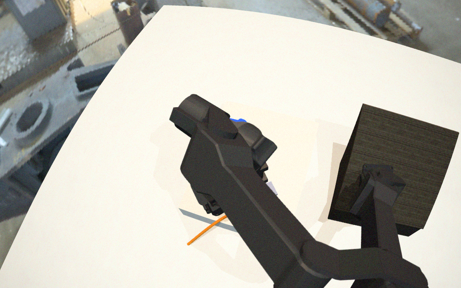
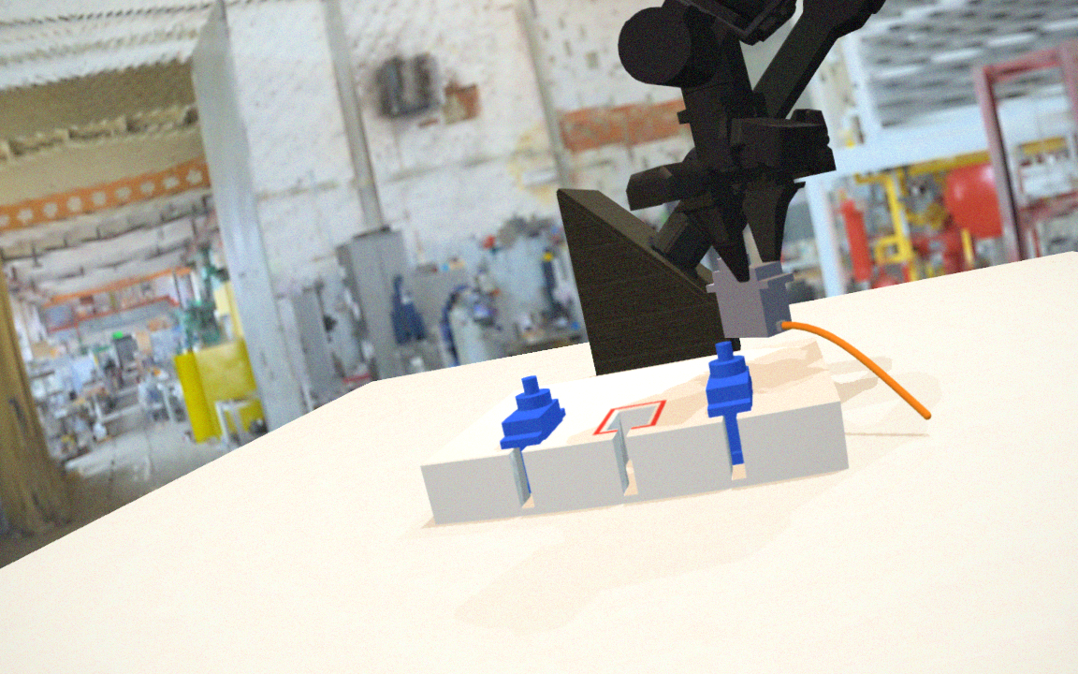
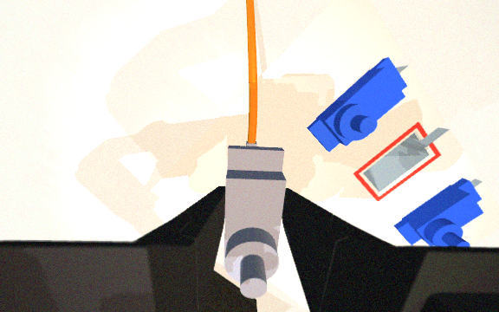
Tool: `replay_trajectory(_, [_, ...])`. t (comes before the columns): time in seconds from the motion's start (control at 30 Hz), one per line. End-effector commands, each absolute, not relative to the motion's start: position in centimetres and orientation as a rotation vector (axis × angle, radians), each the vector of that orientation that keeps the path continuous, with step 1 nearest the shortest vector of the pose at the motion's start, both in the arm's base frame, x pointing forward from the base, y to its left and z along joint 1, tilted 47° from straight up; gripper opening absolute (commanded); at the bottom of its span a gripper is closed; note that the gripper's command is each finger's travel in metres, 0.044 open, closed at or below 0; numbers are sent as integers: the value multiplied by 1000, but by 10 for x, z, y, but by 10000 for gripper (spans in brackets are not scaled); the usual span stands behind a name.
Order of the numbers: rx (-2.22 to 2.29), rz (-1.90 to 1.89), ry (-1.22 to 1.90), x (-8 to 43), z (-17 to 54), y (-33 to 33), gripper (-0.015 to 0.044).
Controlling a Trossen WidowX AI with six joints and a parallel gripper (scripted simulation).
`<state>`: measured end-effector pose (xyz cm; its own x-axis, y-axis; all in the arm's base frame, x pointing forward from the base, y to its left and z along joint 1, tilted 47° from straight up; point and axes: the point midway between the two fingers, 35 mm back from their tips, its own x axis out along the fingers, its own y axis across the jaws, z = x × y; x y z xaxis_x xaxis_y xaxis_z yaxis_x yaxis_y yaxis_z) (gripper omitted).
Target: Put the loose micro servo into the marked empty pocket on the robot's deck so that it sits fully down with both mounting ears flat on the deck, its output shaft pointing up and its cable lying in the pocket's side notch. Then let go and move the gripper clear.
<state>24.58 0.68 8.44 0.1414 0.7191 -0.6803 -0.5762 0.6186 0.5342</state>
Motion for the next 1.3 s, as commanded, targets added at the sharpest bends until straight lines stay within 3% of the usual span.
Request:
replay_trajectory(0.0, [151, 940, 1080, 246, 86, 5, 0])
replay_trajectory(1.27, [293, 839, 1165, 231, 7, -69, 0])
